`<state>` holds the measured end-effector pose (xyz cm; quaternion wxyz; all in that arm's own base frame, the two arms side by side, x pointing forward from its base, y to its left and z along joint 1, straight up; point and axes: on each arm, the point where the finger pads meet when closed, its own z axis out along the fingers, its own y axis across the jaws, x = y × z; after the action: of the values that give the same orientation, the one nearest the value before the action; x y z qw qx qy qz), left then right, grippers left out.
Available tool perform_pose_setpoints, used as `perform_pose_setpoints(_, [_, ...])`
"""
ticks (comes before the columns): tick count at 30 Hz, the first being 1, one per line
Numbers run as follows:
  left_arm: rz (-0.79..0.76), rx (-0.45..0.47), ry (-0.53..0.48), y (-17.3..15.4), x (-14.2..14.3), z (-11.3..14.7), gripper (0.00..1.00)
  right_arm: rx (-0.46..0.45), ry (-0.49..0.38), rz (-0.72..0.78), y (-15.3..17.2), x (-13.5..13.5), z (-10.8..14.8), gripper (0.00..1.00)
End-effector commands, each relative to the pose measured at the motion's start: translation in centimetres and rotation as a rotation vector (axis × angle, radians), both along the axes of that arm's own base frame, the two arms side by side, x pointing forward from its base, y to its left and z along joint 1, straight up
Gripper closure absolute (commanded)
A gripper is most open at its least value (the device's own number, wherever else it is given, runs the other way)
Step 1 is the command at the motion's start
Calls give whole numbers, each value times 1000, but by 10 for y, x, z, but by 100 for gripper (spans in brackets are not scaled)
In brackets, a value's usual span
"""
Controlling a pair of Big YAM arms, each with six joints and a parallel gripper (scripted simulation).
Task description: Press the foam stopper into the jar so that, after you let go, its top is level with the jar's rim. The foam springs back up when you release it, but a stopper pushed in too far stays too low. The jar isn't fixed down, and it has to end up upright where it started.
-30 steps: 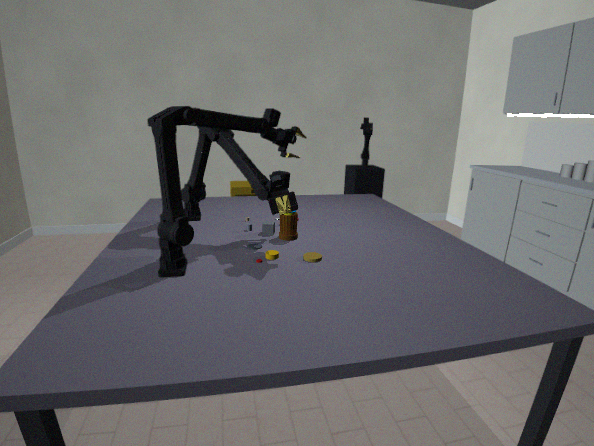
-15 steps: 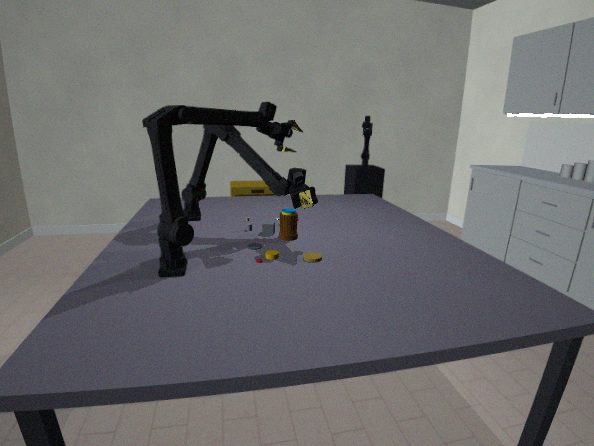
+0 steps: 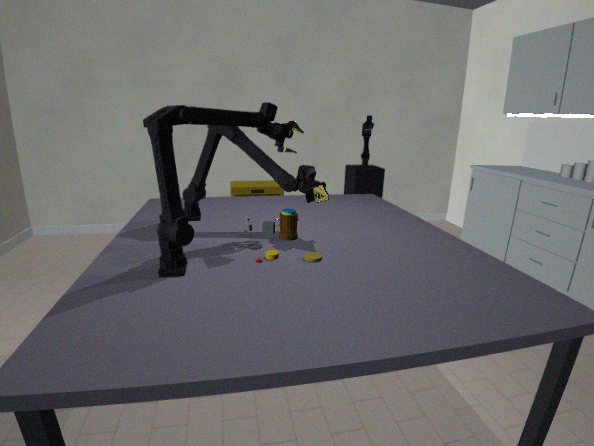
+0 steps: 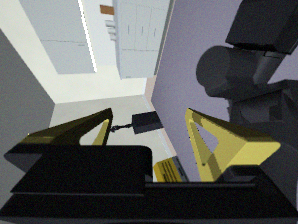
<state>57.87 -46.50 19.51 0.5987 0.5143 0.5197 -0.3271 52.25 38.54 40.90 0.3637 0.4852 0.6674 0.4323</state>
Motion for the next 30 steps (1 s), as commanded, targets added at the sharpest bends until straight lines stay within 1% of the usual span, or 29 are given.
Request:
perform_pose_setpoints(1, [33,-13,-25,18,21,12,100,19,-2,-14,-4,6,0,2])
perform_pose_setpoints(2, [33,-13,-25,18,21,12,100,19,-2,-14,-4,6,0,2])
perform_pose_setpoints(3, [42,-17,-32,23,26,17,100,36,-30,-4,0,4,23,2])
perform_pose_setpoints(4, [52,-13,-25,29,30,12,100,41,-29,-17,-7,7,22,2])
perform_pose_setpoints(6, [86,-12,-25,50,44,12,100,41,-29,-16,-6,6,22,2])
perform_pose_setpoints(7, [105,-13,-24,61,52,13,100,24,-9,-14,-5,6,7,2])
perform_pose_setpoints(9, [134,-13,-24,79,63,13,100,24,-9,-14,-5,6,7,2])
perform_pose_setpoints(10, [149,-13,-24,89,69,13,100,19,-3,-15,-6,6,2,2])
perform_pose_setpoints(12, [178,-12,-24,108,79,13,100,19,-3,-15,-6,6,2,2])
perform_pose_setpoints(13, [191,-12,-25,118,84,12,100,14,2,-15,-7,5,-3,2])
perform_pose_setpoints(14, [206,-11,-25,127,89,12,100,22,-6,-15,-6,6,4,2])
perform_pose_setpoints(17, [247,-10,-26,156,102,12,100,23,-7,-15,-6,5,4,2])
perform_pose_setpoints(19, [247,-10,-26,156,102,12,100,23,-7,-15,-6,5,4,2])
perform_pose_setpoints(20, [228,-80,-166,144,97,88,100,-34,57,-33,-16,16,-36,2])
perform_pose_setpoints(21, [174,-74,-148,122,86,79,100,-25,51,-32,-14,15,-32,2])
perform_pose_setpoints(22, [229,-78,-145,144,96,90,100,-33,72,-29,-17,18,-41,2])
perform_pose_setpoints(23, [261,-19,3,156,84,35,100,6,41,-5,-9,15,-11,2])
perform_pose_setpoints(24, [281,-23,3,164,88,42,100,10,47,6,-9,17,-10,2])
perform_pose_setpoints(25, [294,-25,7,168,88,47,100,-5,79,15,-12,16,-27,2])
perform_pose_setpoints(26, [324,-27,10,182,93,53,100,-21,114,24,-15,15,-46,2])
perform_pose_setpoints(29, [369,-36,21,194,91,71,100,-16,166,59,-18,18,-59,2])
perform_pose_setpoints(30, [383,-38,28,197,90,77,100,-22,189,75,-20,19,-67,2])
